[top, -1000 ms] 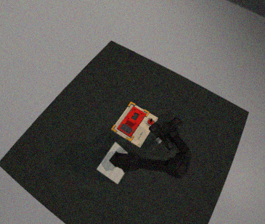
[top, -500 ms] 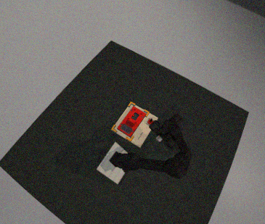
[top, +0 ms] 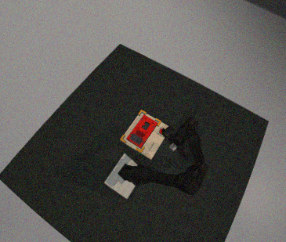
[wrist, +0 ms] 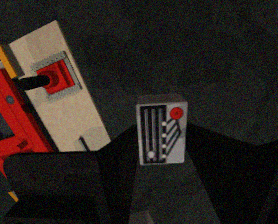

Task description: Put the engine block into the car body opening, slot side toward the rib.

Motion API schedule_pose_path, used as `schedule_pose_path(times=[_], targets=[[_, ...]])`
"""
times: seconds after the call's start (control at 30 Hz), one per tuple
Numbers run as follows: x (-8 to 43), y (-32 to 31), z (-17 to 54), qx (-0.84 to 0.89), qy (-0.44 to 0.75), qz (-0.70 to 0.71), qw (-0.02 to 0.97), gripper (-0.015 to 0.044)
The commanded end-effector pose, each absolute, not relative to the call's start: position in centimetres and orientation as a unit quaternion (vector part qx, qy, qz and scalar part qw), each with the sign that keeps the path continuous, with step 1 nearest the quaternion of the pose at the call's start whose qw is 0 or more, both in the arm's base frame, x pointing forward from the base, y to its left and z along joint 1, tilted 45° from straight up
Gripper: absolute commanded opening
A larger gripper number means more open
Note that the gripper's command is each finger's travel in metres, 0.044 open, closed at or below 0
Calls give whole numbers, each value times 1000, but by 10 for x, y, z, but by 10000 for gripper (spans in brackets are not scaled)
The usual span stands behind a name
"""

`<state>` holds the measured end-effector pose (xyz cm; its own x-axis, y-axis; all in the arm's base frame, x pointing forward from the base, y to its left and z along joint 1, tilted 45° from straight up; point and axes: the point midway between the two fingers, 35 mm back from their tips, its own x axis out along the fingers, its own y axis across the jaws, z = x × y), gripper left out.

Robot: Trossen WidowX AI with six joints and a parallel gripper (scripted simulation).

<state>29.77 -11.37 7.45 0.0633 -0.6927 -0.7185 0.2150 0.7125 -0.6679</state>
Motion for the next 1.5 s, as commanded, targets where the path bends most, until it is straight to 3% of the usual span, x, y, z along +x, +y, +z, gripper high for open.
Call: schedule_pose_path(times=[0.0,0.53,1.47], targets=[[297,-103,88,-198,599,-326,704,0],[288,-77,117,-201,598,-328,703,0],[325,-39,51,-229,613,-297,696,0]])
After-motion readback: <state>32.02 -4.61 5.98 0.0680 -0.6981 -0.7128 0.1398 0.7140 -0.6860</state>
